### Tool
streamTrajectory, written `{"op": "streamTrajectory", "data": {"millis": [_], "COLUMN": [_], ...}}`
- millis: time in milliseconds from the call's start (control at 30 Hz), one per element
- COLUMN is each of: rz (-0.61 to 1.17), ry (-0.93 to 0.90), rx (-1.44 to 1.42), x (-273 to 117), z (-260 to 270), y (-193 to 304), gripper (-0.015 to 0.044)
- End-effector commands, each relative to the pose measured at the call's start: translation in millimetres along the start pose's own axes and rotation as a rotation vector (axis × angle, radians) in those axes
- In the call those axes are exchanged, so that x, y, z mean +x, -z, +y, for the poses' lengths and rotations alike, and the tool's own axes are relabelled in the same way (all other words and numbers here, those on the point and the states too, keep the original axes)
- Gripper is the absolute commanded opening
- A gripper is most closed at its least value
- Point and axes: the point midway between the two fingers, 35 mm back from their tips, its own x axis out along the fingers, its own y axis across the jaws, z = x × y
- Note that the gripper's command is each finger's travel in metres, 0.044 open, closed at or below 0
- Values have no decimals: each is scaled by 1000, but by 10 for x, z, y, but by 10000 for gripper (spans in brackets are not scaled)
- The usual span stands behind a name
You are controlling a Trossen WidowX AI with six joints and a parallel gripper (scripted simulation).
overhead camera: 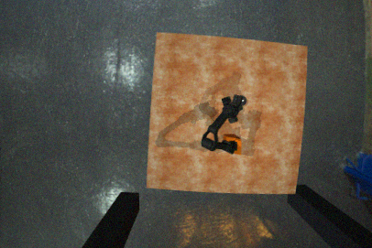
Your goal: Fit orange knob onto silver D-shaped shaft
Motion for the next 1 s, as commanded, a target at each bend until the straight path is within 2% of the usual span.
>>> {"op": "streamTrajectory", "data": {"millis": [0,167,433,967], "rz": [-10,-4,-2,2], "ry": [-11,-11,-27,-363], "rx": [-8,-9,-6,2], "x": [-338,-629,-632,-926], "z": [28,-4,-10,-39], "y": [31,107,112,191], "gripper": [0,0,0,0]}}
